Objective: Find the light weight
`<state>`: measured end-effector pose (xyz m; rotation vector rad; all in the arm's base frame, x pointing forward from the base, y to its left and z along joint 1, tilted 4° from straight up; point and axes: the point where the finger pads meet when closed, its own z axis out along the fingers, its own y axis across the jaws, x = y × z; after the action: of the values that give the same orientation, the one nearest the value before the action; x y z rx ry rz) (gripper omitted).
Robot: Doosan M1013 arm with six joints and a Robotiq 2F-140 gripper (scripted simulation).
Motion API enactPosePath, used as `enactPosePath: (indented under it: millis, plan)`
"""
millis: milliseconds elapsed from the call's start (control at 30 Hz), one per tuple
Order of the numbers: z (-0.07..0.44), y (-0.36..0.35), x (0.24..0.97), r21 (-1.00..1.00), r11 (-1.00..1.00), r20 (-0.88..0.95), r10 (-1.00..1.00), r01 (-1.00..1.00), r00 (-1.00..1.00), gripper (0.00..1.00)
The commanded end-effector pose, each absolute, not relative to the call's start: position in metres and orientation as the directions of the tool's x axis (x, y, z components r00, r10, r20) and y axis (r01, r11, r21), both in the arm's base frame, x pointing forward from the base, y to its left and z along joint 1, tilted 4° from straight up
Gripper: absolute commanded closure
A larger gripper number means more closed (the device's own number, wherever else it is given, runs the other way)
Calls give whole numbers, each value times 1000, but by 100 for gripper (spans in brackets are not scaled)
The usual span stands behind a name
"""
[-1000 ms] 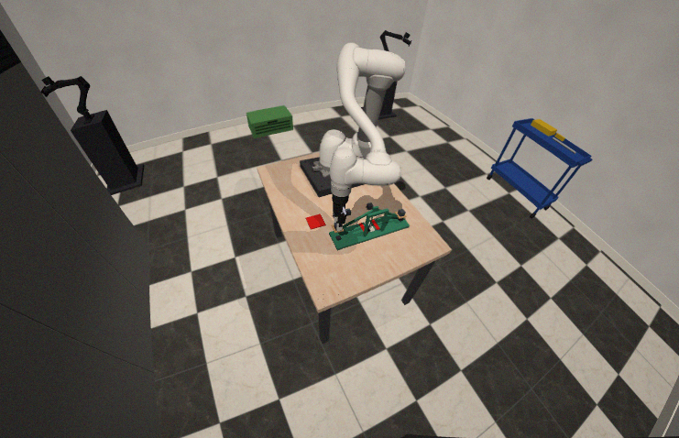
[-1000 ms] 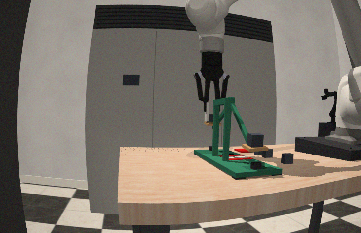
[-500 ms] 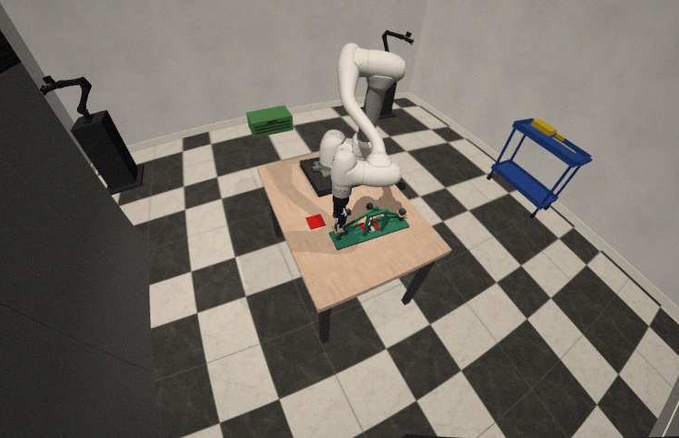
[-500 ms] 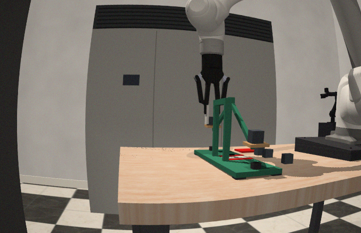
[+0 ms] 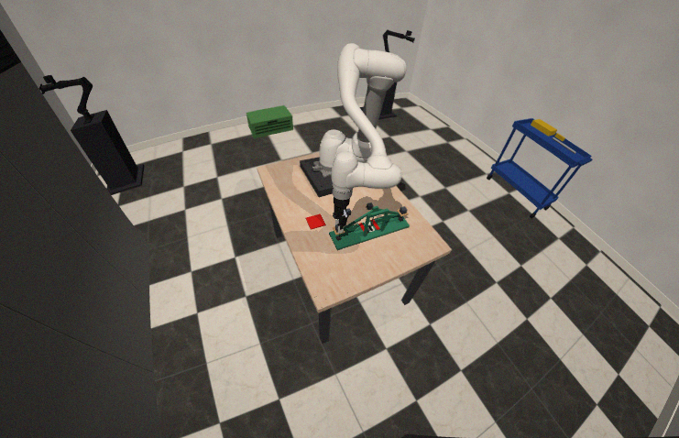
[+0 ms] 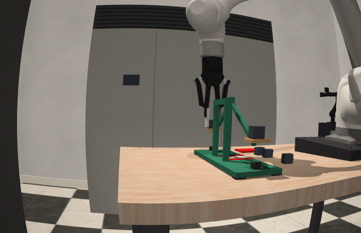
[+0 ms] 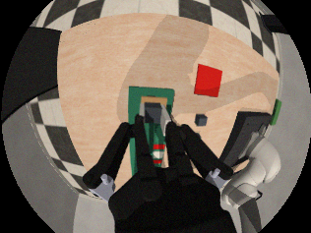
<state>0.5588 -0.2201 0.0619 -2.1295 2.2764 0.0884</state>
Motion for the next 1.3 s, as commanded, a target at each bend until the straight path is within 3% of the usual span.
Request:
enactPosePath:
  millis: [0,1100,1267]
  plan:
    - [58,-214,560,26,69,-61,-996,-997,-70,76]
    - [58,-214,560,26,69,-61,-996,-997,-70,76]
    - [58,-214,560,26,69,-61,-996,-997,-70,71]
